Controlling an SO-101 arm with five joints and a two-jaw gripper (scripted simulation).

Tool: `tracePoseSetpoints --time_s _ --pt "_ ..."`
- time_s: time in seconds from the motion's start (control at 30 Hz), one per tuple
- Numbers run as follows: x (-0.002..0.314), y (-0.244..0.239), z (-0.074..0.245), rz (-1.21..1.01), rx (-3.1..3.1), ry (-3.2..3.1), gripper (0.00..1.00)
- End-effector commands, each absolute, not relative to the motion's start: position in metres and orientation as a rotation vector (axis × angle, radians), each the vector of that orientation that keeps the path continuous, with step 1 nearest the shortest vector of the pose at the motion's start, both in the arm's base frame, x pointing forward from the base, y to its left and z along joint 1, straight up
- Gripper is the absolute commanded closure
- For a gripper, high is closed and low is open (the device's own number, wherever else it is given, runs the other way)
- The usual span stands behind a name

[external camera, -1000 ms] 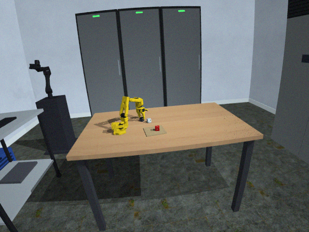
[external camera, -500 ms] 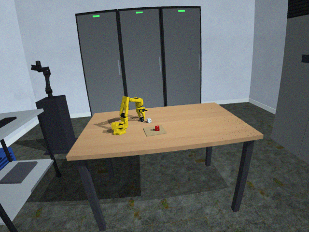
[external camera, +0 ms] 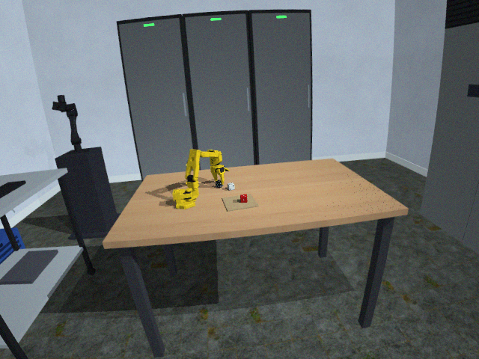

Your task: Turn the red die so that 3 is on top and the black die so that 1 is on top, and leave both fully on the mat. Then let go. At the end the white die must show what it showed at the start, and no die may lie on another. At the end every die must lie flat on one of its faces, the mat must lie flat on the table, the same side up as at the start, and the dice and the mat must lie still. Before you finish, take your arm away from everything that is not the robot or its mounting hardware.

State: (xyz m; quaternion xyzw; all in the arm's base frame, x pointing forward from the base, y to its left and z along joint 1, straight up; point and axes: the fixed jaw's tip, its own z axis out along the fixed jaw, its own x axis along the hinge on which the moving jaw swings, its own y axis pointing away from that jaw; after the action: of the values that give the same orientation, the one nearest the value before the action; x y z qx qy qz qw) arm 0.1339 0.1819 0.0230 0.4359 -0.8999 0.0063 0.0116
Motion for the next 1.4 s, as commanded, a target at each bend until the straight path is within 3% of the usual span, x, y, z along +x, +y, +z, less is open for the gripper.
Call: tracePoseSetpoints --time_s 0.0,0.43,1.37 --pt "0.139 0.189 0.047 -0.029 1.386 -2.861 1.00" --pt "0.136 0.188 0.071 -0.029 1.386 -2.861 1.00" --pt "0.138 0.186 0.072 -0.029 1.369 -2.869 1.00"
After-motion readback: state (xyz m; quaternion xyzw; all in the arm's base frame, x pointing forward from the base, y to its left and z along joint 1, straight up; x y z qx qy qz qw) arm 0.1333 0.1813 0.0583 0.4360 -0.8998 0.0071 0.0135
